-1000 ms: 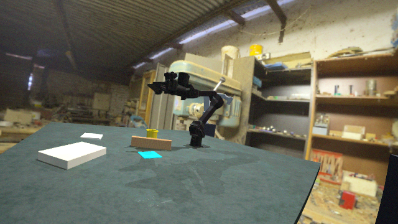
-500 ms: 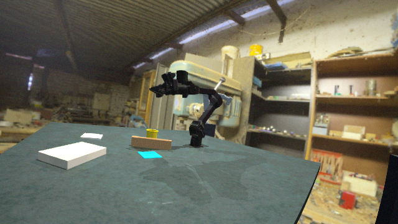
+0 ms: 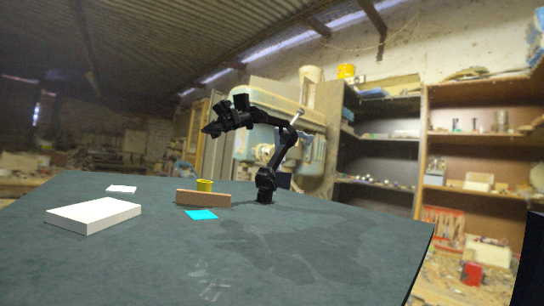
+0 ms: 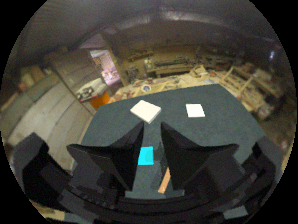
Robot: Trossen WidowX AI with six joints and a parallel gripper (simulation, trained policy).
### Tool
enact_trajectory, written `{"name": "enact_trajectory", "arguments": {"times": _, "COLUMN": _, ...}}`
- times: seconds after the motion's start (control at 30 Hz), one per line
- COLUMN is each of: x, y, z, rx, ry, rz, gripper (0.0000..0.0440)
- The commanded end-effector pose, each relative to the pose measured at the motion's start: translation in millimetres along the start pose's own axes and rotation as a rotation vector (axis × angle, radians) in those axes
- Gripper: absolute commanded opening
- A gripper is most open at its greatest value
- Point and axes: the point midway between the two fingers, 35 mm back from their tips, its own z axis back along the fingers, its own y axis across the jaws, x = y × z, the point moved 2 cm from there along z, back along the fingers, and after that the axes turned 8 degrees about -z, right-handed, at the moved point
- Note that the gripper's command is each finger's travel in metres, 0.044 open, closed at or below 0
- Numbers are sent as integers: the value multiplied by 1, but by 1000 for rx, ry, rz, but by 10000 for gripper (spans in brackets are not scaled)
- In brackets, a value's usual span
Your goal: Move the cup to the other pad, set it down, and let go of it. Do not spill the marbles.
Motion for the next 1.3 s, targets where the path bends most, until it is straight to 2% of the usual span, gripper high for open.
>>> {"name": "enact_trajectory", "arguments": {"times": 0.0, "x": -3, "y": 3, "z": -3, "rx": -14, "ry": 66, "rz": -27, "gripper": 108}}
{"name": "enact_trajectory", "arguments": {"times": 0.63, "x": -26, "y": -2, "z": -8, "rx": -153, "ry": 360, "rz": -77, "gripper": 123}}
{"name": "enact_trajectory", "arguments": {"times": 1.27, "x": -47, "y": -21, "z": -5, "rx": -334, "ry": 641, "rz": -45, "gripper": 131}}
